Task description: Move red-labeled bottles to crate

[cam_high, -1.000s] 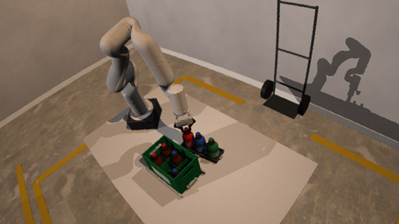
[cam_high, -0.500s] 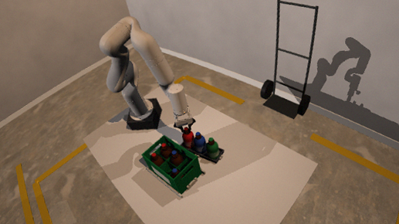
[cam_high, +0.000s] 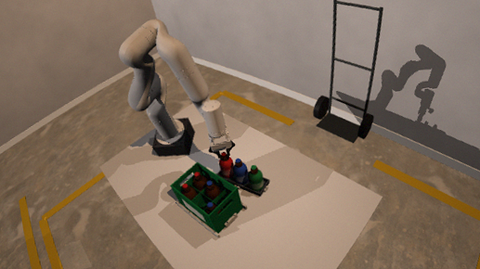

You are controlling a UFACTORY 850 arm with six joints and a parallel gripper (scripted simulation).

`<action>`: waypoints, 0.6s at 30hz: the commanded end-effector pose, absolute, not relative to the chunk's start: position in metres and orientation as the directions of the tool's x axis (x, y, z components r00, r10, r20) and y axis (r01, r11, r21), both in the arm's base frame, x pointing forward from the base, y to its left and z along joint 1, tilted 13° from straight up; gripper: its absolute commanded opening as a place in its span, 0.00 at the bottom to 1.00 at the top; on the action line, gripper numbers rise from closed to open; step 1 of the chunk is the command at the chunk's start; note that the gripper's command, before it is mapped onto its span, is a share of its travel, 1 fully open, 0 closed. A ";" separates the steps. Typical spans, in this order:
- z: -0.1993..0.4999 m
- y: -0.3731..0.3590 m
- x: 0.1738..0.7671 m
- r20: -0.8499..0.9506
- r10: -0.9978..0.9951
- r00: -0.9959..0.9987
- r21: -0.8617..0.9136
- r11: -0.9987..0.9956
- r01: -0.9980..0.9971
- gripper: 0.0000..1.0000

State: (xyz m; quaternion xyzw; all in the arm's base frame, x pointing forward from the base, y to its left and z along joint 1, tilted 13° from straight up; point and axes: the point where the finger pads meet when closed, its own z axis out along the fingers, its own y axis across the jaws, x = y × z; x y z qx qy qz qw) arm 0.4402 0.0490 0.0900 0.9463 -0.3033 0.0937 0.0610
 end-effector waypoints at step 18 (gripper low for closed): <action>0.098 0.051 0.440 0.215 -0.563 0.798 0.058 -0.809 -0.585 0.00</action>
